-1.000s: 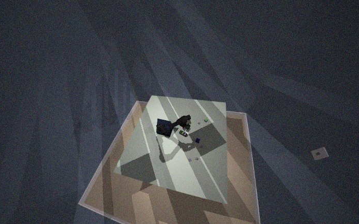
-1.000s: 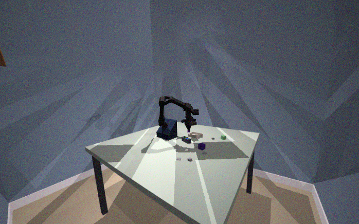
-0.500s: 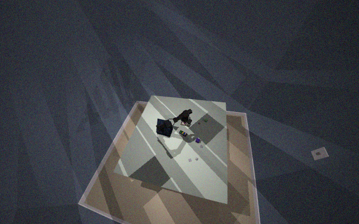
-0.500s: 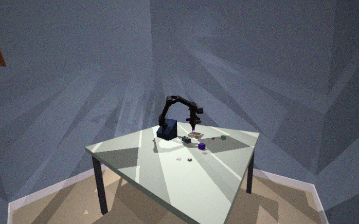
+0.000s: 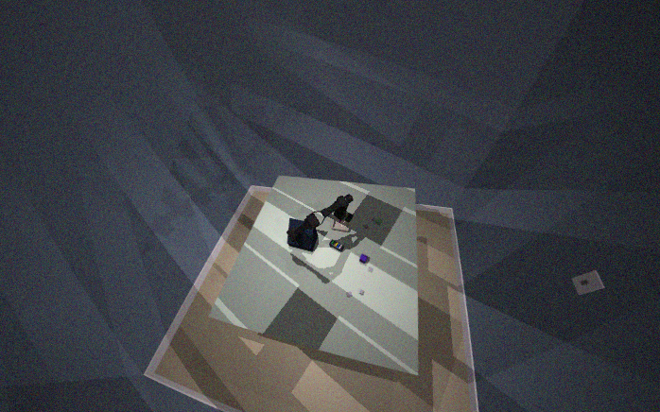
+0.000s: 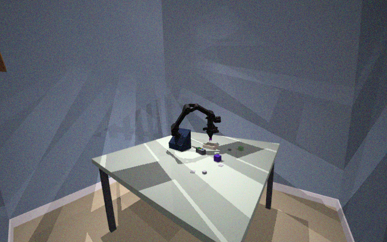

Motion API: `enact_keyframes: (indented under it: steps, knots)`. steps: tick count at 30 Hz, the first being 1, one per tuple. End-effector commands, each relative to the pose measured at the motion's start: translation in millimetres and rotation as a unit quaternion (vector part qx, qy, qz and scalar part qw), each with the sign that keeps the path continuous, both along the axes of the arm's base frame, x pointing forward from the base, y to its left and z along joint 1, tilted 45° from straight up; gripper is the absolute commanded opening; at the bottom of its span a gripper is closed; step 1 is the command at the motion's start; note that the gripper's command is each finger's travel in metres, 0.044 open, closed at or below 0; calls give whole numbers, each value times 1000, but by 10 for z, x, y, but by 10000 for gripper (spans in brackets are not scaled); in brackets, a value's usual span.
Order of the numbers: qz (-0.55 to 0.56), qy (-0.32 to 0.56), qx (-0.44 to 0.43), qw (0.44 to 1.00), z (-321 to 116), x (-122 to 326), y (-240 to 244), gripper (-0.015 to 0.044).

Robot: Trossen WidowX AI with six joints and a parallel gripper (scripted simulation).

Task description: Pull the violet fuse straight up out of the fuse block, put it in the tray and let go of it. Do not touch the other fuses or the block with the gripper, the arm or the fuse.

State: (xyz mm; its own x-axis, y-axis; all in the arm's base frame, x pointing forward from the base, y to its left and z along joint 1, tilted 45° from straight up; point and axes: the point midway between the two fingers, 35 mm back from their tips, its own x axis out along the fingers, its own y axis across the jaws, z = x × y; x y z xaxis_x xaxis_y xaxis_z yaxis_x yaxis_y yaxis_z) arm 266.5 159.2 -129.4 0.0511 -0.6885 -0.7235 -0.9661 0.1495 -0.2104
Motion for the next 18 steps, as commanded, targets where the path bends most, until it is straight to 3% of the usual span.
enact_keyframes:
  steps: [1,18]
  knots:
    - [-3,-1,1,1000,-49,6,-22,0]
    - [-3,-1,1,1000,-247,20,-214,0]
